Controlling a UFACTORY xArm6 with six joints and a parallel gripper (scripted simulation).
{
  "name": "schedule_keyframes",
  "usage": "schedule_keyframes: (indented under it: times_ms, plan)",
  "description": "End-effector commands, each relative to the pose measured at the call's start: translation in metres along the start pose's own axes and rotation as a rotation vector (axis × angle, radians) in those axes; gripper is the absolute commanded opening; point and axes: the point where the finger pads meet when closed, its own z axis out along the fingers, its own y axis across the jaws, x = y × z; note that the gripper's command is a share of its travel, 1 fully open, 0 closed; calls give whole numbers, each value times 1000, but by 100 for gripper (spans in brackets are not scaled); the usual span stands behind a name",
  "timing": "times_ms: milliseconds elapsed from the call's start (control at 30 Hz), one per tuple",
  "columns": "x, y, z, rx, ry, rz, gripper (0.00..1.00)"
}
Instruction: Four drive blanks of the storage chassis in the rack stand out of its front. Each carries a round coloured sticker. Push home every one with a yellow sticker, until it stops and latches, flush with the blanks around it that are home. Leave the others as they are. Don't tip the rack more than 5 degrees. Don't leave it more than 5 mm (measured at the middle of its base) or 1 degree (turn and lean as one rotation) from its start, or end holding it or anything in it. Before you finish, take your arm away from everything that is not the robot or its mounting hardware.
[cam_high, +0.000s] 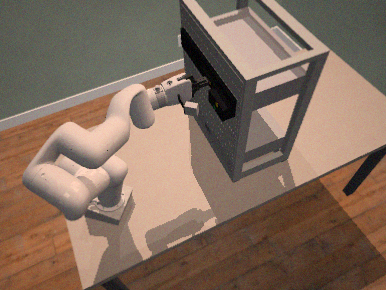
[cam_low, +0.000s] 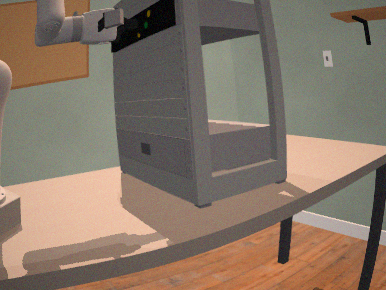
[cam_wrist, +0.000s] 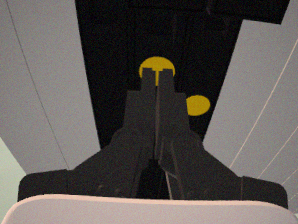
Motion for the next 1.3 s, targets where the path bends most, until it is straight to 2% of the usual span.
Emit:
schedule_keyframes:
  times_ms: [0, 1267]
  plan:
    - [0, -2, 2, 2, 0, 2, 0]
    - [0, -2, 8, 2, 0, 2, 0]
